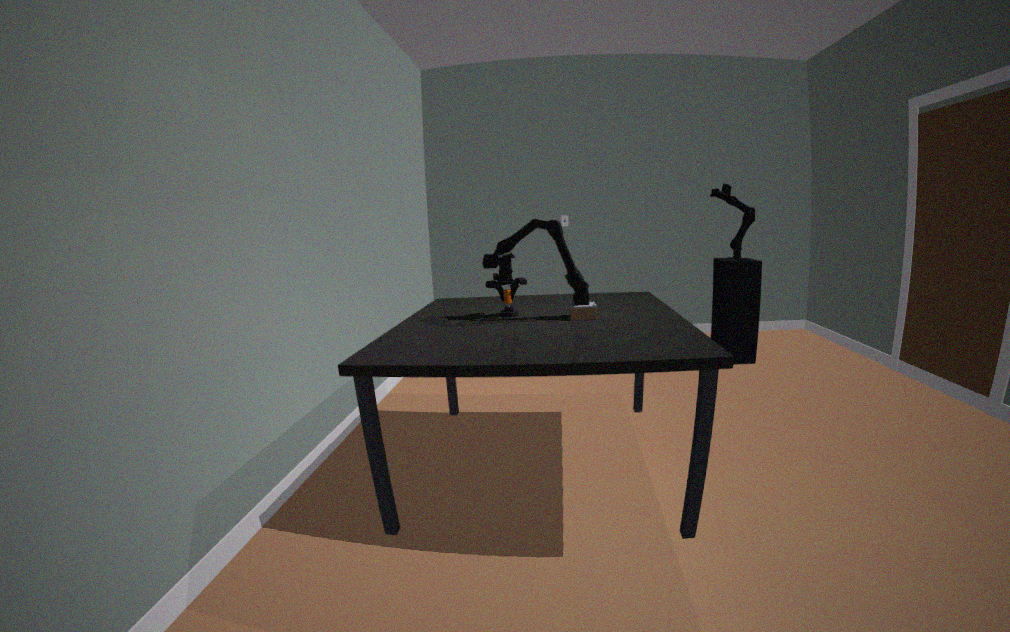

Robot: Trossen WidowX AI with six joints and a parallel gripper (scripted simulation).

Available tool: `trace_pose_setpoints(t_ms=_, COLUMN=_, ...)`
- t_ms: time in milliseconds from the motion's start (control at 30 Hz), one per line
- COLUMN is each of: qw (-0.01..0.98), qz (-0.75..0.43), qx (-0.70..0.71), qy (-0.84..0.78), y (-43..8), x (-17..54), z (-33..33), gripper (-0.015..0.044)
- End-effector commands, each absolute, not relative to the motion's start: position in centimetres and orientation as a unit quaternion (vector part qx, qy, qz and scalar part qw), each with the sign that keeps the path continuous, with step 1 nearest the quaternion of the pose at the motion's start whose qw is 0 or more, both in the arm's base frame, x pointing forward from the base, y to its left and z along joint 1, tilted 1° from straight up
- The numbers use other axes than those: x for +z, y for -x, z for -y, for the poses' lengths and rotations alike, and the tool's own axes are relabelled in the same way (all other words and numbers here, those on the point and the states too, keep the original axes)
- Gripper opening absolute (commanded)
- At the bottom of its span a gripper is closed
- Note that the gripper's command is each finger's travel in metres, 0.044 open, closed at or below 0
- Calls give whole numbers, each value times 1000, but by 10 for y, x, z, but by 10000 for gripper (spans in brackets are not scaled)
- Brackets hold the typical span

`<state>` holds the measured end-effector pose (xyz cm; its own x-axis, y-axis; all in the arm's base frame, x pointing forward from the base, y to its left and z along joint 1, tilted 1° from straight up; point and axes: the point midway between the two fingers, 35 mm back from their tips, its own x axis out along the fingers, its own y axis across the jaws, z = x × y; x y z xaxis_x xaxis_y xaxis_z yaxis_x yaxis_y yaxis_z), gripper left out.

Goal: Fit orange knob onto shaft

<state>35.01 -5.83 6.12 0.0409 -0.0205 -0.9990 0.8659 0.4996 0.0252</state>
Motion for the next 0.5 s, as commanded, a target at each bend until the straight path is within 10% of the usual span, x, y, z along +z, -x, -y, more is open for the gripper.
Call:
trace_pose_setpoints(t_ms=0, qw=629, qz=-593, qx=-353, qy=-358, y=-352, x=62, z=58, gripper=0)
trace_pose_setpoints(t_ms=467, qw=588, qz=-553, qx=-413, qy=-421, y=-347, x=67, z=58, gripper=0)
